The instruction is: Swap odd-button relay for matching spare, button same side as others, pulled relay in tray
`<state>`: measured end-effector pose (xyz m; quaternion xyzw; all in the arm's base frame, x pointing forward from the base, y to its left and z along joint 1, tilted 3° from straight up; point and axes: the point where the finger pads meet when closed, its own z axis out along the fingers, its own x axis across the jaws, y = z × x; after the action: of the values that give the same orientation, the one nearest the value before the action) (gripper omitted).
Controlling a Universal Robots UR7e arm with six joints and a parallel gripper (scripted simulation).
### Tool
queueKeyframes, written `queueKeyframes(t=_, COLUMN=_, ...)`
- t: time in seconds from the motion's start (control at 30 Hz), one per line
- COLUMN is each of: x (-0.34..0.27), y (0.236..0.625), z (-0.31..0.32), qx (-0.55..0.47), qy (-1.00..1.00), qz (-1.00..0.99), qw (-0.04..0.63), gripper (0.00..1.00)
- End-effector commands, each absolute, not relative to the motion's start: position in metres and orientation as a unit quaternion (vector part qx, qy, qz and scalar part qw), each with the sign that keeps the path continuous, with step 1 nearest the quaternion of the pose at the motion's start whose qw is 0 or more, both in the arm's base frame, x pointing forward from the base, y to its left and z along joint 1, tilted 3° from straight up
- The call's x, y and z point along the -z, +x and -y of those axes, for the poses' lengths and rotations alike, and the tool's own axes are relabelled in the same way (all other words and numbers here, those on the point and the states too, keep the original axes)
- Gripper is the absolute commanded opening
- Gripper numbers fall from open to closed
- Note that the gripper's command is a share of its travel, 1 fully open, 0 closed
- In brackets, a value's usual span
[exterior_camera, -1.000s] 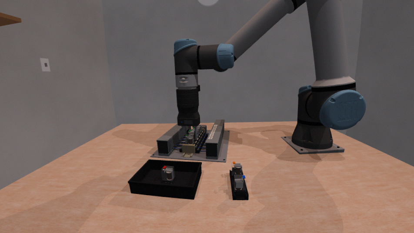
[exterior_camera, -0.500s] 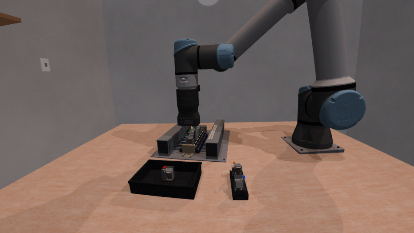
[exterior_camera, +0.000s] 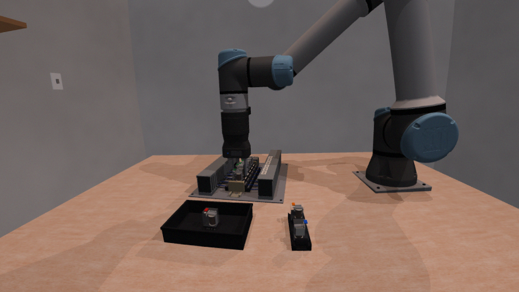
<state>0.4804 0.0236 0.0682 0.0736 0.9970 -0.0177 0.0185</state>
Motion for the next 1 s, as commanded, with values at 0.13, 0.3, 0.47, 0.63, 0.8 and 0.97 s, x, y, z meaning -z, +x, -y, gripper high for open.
queueKeyframes(t=0.13, x=-0.0685, y=0.4808, z=-0.0236, qx=0.018, qy=0.074, qz=-0.997, qw=0.019, gripper=0.0)
queueKeyframes(t=0.3, x=-0.0682, y=0.4808, z=-0.0236, qx=0.018, qy=0.074, qz=-0.997, qw=0.019, gripper=0.0)
queueKeyframes(t=0.47, x=-0.0674, y=0.4808, z=-0.0235, qx=0.018, qy=0.074, qz=-0.997, qw=0.019, gripper=0.0)
queueKeyframes(t=0.63, x=-0.0674, y=0.4808, z=-0.0235, qx=0.018, qy=0.074, qz=-0.997, qw=0.019, gripper=0.0)
queueKeyframes(t=0.8, x=-0.0674, y=0.4808, z=-0.0235, qx=0.018, qy=0.074, qz=-0.997, qw=0.019, gripper=0.0)
queueKeyframes(t=0.97, x=-0.063, y=0.481, z=-0.0234, qx=0.018, qy=0.074, qz=-0.997, qw=0.02, gripper=0.0)
